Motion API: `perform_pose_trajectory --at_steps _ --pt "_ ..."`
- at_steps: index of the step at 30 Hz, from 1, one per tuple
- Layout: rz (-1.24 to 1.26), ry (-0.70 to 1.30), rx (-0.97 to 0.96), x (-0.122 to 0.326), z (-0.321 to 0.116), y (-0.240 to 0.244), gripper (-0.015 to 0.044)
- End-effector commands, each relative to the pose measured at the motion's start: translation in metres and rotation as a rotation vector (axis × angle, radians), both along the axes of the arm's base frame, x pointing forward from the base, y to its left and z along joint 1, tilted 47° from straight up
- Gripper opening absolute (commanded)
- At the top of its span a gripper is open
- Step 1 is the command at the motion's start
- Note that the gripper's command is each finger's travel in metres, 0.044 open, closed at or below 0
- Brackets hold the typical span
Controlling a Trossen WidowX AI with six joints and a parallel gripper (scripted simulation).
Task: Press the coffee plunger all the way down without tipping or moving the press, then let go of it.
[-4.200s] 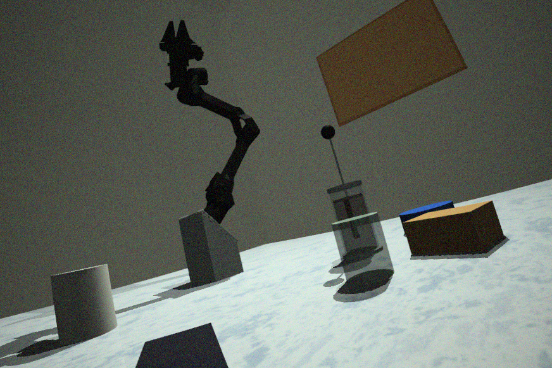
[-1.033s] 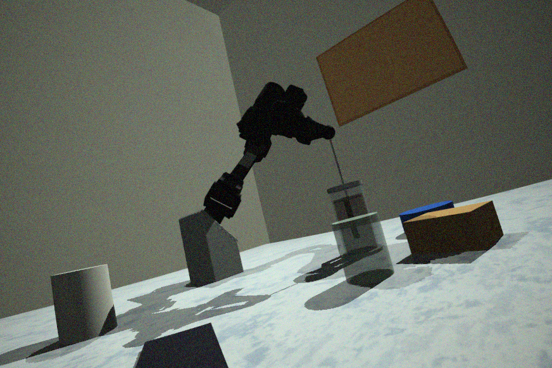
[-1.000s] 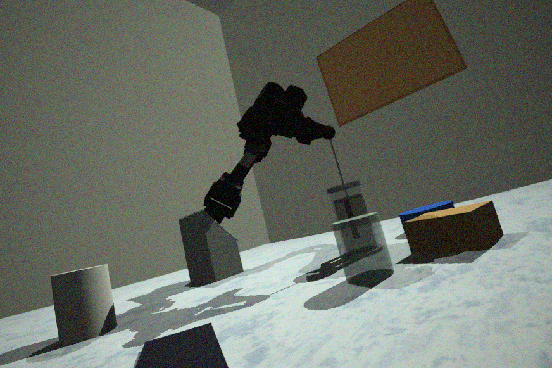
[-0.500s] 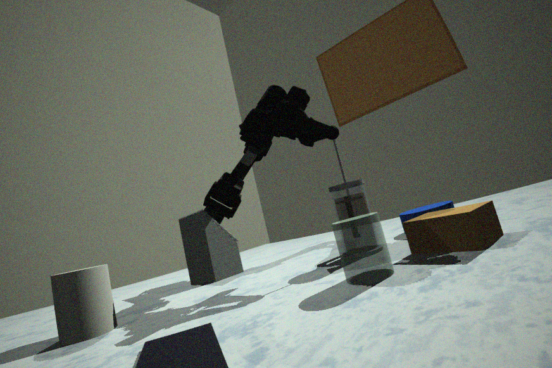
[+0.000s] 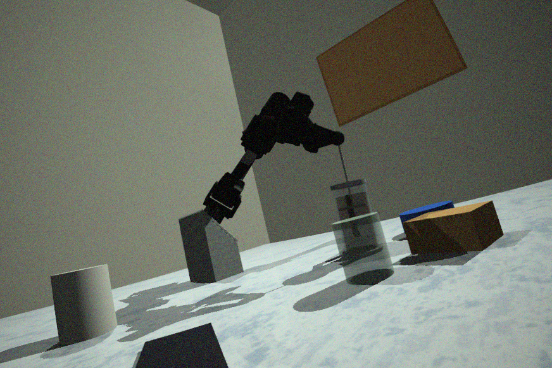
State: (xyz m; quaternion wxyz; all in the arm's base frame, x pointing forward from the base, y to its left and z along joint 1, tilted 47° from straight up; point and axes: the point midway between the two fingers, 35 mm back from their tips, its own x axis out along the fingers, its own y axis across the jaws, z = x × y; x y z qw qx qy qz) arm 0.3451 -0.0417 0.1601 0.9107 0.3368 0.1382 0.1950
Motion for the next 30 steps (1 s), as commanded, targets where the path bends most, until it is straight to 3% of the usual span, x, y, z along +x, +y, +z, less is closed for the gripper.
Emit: perform_pose_trajectory --at_steps 1,30 --pt "0.027 0.045 0.02 -0.002 -0.02 0.015 0.0124" --pt "0.026 0.039 0.027 0.014 -0.043 0.048 0.0124"
